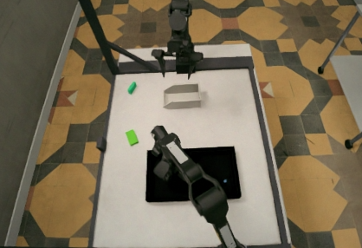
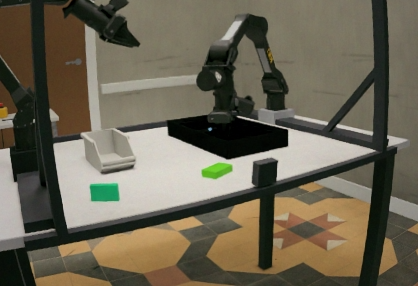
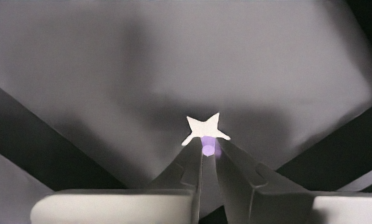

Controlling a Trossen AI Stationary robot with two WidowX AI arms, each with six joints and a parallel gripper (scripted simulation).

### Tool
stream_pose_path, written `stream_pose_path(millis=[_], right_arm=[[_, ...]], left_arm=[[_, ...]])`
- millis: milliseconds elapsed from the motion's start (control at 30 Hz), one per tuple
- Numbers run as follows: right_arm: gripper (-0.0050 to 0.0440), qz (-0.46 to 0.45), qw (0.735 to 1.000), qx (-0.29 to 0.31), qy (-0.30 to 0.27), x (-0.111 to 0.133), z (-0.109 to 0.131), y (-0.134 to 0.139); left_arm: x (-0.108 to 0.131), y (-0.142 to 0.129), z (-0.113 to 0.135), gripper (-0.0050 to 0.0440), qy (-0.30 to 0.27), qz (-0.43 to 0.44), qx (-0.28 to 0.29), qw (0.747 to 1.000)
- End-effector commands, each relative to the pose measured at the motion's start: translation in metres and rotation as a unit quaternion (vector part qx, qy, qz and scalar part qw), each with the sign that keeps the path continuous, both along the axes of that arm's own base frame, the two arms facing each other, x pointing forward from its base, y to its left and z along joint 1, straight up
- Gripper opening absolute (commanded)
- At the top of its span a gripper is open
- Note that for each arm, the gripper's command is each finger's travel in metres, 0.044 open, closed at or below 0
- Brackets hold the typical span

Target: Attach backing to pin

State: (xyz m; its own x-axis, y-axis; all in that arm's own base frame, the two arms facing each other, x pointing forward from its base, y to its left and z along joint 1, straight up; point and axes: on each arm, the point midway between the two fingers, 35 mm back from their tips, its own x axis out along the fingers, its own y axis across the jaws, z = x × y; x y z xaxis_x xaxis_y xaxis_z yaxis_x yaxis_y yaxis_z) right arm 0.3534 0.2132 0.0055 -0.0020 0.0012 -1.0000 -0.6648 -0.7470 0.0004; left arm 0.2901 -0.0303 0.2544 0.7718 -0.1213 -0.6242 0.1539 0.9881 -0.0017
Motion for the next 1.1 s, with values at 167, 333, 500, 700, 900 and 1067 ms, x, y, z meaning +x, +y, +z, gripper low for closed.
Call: stream_pose_path(millis=[167,333,500,700,900,1067], right_arm=[[-0.005,0.0,1.0,0.006,-0.011,0.003,0.008,0.002],[-0.005,0.001,1.0,0.005,-0.008,0.004,0.003,0.004],[-0.005,0.001,1.0,0.001,-0.002,-0.001,-0.002,0.001],[-0.005,0.001,1.0,0.005,-0.01,0.001,0.003,0.002],[-0.005,0.001,1.0,0.0,-0.001,-0.001,-0.008,0.001],[-0.005,0.001,1.0,0.0,-0.001,-0.001,-0.011,0.001]], left_arm=[[0.0,0.0,0.009,0.044,-0.012,0.0,0.0,1.0],[0.0,0.0,0.009,0.044,-0.012,0.0,0.0,1.0],[0.0,0.0,0.009,0.044,-0.012,0.0,0.0,1.0],[0.0,0.0,0.009,0.044,-0.012,0.0,0.0,1.0],[0.0,0.0,0.009,0.044,-0.012,0.0,0.0,1.0],[0.0,0.0,0.009,0.044,-0.012,0.0,0.0,1.0]])
